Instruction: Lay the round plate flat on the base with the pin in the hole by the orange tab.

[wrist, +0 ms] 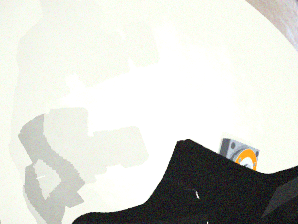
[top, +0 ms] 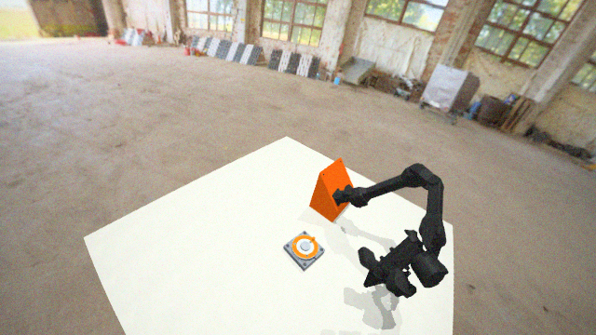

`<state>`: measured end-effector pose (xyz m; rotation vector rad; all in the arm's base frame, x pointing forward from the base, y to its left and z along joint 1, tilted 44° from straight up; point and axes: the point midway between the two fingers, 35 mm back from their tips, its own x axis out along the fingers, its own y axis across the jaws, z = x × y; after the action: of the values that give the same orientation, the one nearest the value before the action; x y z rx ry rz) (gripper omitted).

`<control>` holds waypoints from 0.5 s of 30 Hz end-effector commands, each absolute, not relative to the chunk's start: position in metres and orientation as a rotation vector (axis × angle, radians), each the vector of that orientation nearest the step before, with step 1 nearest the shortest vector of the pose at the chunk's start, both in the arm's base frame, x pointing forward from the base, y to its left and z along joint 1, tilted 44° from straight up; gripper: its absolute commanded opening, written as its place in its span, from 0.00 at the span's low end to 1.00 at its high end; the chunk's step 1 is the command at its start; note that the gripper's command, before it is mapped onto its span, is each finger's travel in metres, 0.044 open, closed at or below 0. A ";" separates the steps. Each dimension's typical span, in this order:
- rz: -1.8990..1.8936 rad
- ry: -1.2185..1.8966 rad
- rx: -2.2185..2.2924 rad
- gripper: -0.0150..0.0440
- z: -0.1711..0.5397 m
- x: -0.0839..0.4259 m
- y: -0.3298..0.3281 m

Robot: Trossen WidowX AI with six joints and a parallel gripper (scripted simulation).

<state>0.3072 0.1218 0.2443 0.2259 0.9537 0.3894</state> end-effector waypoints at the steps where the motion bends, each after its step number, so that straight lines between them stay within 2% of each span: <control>1: 0.356 1.106 0.177 0.25 0.185 0.311 0.087; 8: 0.366 1.296 0.211 0.25 0.112 0.299 0.036; 15: 0.471 1.426 0.409 0.25 0.042 0.254 -0.010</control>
<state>0.2803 0.0029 0.0717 0.3009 1.3715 0.4092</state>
